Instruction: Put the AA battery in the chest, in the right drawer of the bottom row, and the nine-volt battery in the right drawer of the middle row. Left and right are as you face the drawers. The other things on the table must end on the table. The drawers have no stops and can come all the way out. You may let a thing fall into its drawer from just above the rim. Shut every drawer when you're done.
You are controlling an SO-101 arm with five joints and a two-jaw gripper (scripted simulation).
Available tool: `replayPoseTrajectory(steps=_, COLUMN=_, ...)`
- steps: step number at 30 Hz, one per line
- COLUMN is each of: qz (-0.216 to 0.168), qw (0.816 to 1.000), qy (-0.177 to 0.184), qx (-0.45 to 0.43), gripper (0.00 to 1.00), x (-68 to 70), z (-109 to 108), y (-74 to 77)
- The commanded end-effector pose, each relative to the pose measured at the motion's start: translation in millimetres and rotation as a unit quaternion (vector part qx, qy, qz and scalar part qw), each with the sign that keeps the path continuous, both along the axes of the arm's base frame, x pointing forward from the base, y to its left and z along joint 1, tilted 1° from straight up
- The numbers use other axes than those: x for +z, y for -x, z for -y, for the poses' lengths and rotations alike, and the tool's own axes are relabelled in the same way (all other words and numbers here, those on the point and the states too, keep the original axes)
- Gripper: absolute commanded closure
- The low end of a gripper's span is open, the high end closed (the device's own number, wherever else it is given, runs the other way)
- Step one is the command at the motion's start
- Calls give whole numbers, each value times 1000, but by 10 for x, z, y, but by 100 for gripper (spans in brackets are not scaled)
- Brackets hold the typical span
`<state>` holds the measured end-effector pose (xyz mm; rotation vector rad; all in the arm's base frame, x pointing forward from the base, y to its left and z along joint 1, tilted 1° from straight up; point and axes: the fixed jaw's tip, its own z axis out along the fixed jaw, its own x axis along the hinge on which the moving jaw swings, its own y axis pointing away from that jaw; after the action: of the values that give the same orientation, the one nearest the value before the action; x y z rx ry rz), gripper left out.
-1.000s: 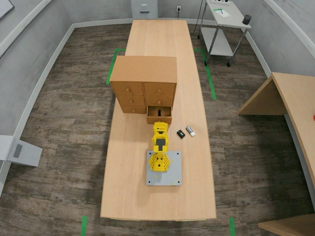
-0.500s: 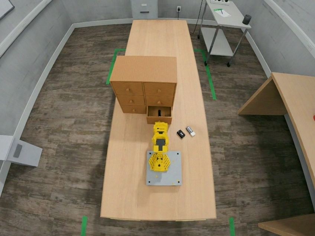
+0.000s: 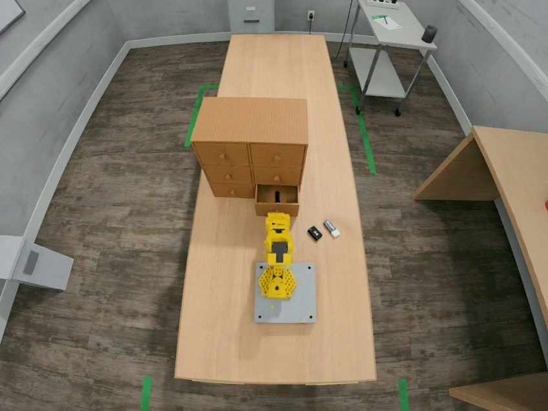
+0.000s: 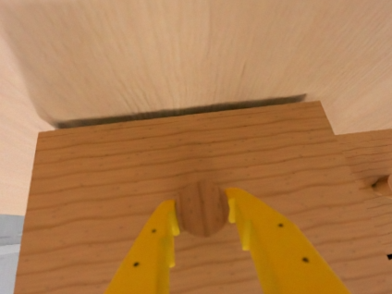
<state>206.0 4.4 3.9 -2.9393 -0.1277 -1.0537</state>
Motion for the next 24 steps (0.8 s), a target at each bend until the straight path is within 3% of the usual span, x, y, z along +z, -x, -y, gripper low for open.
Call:
replayPoseTrajectory(steps=1, qz=-7, qw=1000, qy=6, qx=-10, gripper=95, x=-33, z=58, y=34)
replayPoseTrajectory(steps=8, qz=-7, qw=1000, qy=6, qx=-10, gripper=100, x=-33, z=58, y=34)
replayPoseTrajectory(steps=24, qz=-7, qw=1000, qy=6, qx=-10, gripper=100, x=-33, z=58, y=34)
